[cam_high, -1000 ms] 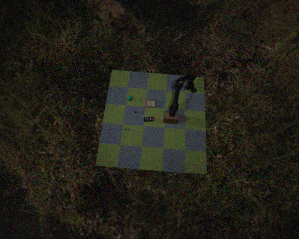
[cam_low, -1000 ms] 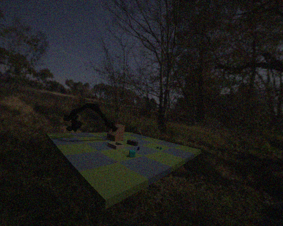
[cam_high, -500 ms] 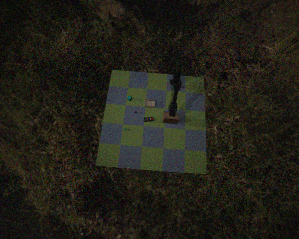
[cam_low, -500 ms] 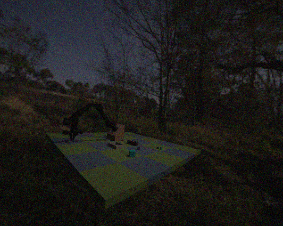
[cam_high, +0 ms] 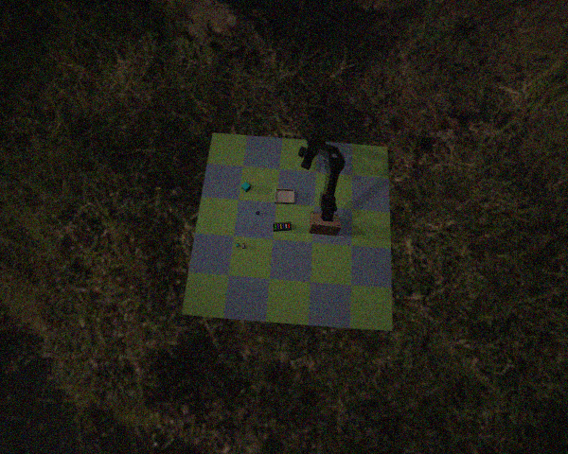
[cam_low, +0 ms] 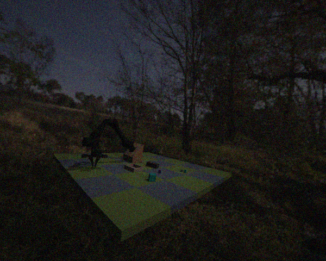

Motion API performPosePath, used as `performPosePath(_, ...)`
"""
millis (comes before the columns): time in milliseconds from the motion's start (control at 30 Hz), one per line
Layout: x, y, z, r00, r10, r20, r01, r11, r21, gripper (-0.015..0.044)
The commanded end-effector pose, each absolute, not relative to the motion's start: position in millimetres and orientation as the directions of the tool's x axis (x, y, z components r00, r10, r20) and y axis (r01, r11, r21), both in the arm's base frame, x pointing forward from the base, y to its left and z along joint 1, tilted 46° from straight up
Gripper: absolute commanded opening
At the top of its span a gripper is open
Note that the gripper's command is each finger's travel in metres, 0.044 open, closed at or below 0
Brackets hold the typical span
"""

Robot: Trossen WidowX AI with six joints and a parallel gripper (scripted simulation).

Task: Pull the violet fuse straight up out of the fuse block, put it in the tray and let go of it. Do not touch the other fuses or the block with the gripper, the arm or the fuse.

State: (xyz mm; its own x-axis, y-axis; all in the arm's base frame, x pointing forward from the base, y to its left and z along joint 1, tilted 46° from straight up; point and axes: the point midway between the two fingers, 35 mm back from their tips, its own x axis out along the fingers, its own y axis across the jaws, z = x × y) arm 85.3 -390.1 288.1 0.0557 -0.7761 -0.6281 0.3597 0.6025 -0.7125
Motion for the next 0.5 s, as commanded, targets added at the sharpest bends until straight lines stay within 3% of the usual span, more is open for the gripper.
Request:
performPosePath(0,125.9,-385.4,274.2,0.114,-0.755,-0.645,0.390,0.632,-0.670,0.0061)
performPosePath(467,289.0,-317.5,180.4,0.254,-0.576,-0.777,0.603,0.722,-0.339,0.0061)
